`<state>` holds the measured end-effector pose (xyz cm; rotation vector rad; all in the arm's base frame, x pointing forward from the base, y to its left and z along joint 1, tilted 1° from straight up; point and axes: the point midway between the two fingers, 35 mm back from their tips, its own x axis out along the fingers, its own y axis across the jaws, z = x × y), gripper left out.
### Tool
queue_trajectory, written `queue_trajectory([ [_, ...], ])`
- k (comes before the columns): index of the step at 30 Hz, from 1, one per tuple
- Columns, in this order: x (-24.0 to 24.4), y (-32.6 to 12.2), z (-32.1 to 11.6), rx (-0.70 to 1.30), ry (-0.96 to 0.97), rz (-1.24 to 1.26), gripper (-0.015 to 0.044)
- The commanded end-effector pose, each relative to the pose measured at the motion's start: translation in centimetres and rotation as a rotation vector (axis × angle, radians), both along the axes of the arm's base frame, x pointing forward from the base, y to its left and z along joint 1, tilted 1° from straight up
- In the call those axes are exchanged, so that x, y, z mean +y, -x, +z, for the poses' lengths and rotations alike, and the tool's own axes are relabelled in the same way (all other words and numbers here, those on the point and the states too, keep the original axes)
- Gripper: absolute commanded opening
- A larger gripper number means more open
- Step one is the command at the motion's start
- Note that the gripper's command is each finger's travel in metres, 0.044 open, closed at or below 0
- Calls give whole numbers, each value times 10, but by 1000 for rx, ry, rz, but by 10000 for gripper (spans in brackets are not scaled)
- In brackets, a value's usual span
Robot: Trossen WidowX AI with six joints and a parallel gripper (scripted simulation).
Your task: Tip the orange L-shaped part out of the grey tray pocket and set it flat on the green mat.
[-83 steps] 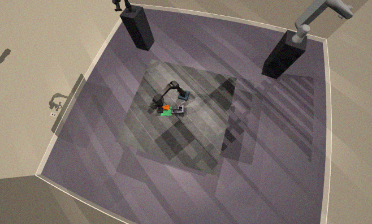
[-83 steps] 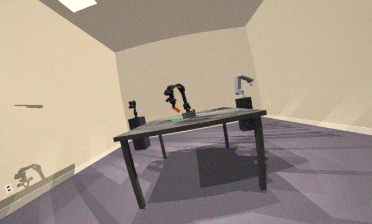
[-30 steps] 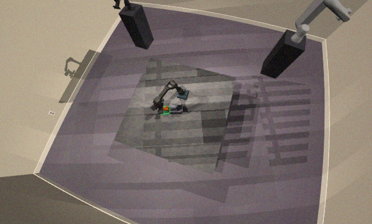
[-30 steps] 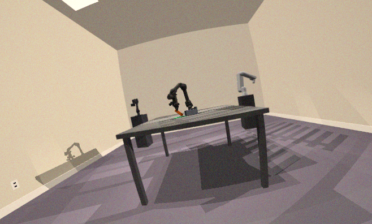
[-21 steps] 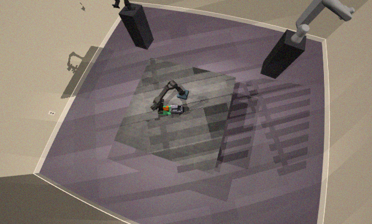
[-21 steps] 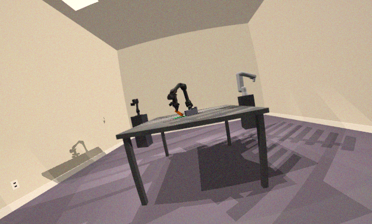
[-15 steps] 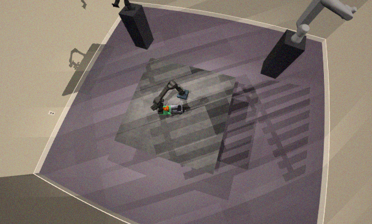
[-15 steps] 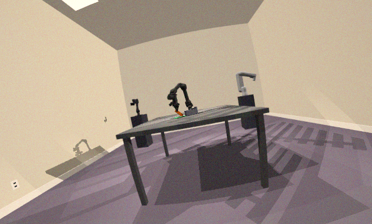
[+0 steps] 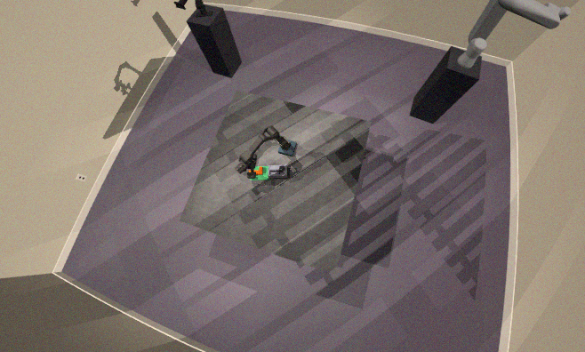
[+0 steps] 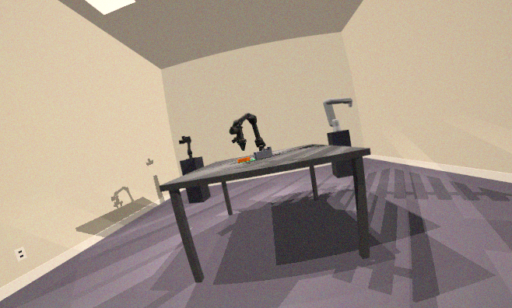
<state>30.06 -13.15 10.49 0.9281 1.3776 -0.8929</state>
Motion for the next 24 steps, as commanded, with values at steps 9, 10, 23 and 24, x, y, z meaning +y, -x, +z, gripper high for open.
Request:
queue_trajectory([
  [9, -1, 0, 55, -32, 15, -2, 400],
  [10, -1, 0, 55, -32, 15, -2, 400],
  [23, -1, 0, 55, -32, 15, -2, 400],
  [24, -1, 0, 55, -32, 15, -2, 400],
])
